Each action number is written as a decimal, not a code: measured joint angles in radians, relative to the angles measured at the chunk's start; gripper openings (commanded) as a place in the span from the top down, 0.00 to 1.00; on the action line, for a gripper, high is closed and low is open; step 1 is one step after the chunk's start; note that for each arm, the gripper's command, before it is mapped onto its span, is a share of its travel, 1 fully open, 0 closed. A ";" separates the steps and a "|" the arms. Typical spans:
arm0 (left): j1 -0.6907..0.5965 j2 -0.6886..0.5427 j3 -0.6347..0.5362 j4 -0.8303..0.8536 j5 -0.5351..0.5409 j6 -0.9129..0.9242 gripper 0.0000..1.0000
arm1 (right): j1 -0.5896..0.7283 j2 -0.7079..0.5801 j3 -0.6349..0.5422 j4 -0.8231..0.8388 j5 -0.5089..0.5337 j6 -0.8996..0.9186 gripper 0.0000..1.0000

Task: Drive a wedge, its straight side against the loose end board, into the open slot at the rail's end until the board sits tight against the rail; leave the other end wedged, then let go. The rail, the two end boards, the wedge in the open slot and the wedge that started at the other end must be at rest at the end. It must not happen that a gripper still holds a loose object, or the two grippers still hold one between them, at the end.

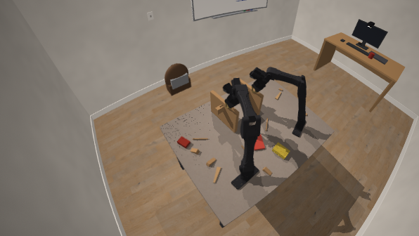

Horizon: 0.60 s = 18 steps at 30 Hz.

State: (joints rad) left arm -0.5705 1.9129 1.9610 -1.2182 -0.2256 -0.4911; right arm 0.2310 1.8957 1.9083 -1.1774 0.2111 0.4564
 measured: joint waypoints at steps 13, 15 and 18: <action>0.000 0.042 0.136 -0.101 0.000 0.000 0.60 | 0.000 0.000 0.000 0.000 0.000 0.000 1.00; 0.000 0.055 0.198 -0.138 0.000 0.000 0.60 | 0.000 0.000 0.000 0.000 0.000 0.000 1.00; 0.000 0.076 0.306 -0.200 0.000 0.000 0.60 | 0.000 0.000 0.000 0.000 0.000 0.000 1.00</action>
State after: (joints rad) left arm -0.5705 1.9892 2.2669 -1.4185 -0.2256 -0.4908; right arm 0.2310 1.8957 1.9083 -1.1774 0.2111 0.4564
